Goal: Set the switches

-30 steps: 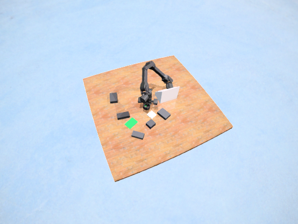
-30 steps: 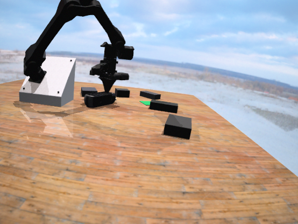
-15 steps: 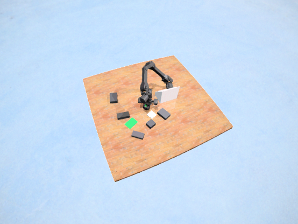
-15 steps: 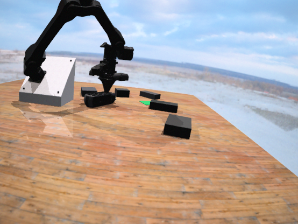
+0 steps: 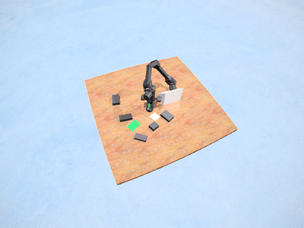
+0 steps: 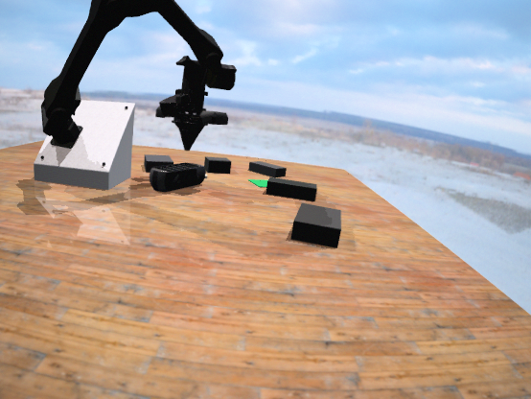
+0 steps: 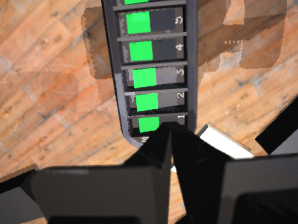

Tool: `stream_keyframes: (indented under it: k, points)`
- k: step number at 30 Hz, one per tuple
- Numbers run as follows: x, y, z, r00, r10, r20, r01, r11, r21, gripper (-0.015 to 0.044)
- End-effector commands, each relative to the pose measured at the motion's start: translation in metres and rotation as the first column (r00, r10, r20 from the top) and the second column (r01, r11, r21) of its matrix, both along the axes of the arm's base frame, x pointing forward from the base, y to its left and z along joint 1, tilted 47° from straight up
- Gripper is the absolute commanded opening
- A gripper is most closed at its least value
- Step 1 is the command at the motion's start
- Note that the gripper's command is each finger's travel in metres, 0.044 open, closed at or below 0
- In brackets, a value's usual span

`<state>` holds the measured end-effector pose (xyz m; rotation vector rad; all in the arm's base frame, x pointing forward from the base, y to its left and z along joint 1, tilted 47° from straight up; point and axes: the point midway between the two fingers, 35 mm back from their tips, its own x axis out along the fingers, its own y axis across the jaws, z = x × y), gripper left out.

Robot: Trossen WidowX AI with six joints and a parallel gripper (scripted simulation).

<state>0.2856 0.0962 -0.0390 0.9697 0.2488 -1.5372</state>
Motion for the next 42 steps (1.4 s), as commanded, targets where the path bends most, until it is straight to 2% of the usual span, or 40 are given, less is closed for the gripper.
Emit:
stream_keyframes:
  k: [1, 40, 42]
  points:
    - [-0.0063, -0.0179, 0.0212, 1.000, 0.000, -0.002, 0.000, 1.000, -0.003, 0.0000]
    - [-0.0079, -0.0203, 0.0237, 1.000, -0.003, 0.000, 0.003, 1.000, 0.001, 0.0000]
    - [-0.0095, -0.0229, 0.0270, 1.000, -0.003, -0.001, 0.003, 1.000, 0.000, 0.0053]
